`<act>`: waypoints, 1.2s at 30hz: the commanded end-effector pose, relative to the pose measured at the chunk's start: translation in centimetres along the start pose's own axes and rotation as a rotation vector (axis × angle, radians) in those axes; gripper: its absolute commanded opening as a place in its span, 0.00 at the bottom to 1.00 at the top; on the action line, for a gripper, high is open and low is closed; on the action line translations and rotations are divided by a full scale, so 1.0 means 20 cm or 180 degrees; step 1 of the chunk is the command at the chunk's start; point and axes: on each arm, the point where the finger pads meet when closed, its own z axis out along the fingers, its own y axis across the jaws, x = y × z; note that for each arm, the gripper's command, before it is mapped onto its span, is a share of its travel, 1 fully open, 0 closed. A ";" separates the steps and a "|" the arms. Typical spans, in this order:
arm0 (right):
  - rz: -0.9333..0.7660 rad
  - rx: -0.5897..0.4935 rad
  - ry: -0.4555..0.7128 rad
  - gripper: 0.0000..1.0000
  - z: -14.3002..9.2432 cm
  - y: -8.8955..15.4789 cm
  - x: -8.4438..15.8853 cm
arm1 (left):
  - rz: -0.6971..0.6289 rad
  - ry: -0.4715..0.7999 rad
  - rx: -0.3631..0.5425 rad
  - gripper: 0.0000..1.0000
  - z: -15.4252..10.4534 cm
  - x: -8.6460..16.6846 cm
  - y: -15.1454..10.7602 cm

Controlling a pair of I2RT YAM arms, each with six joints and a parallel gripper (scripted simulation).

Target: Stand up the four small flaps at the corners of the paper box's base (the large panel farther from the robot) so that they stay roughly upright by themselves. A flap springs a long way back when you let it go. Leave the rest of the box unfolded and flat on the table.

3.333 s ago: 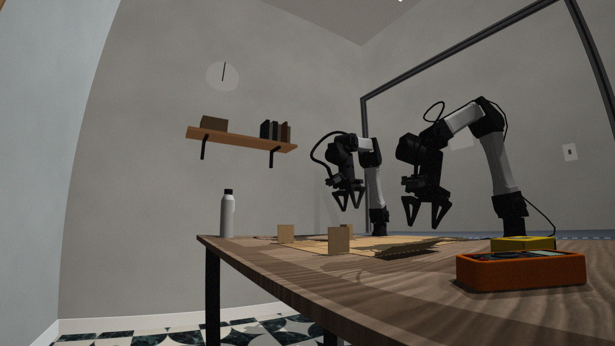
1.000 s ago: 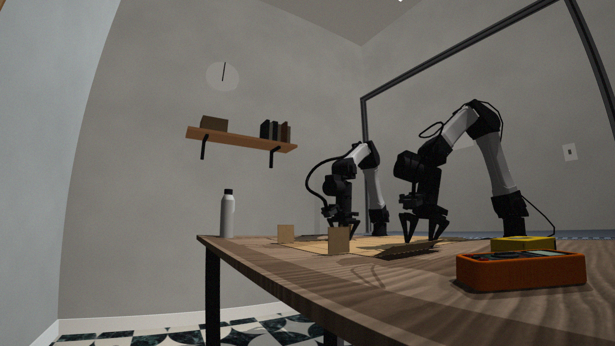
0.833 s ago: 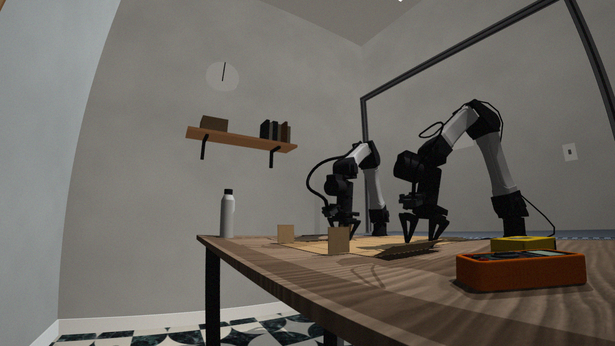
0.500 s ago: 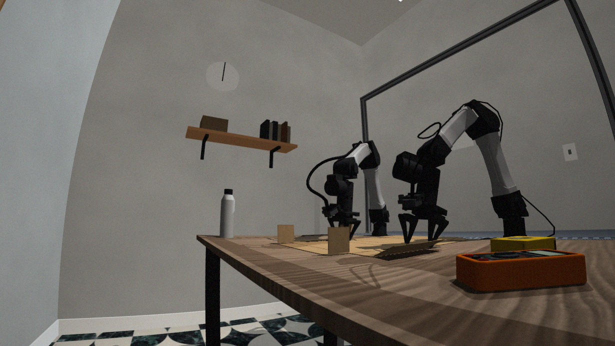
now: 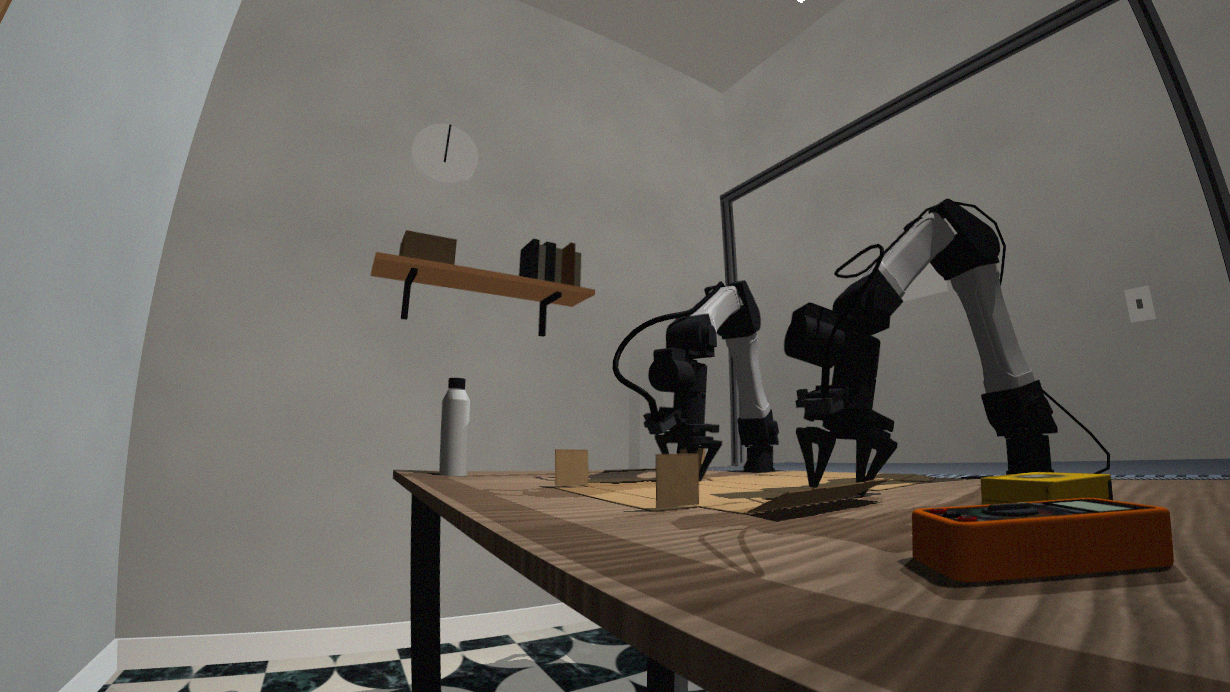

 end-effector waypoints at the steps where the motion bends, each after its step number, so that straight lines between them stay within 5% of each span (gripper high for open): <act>1: 0.0062 0.0070 -0.0038 0.76 0.03 -0.01 -0.04 | -0.0002 -0.0169 0.0126 0.76 0.00 -0.09 -0.09; 36: 0.0063 0.0070 -0.0038 0.76 0.03 -0.01 -0.04 | -0.0006 -0.0233 0.0155 0.76 -0.21 -0.13 -0.13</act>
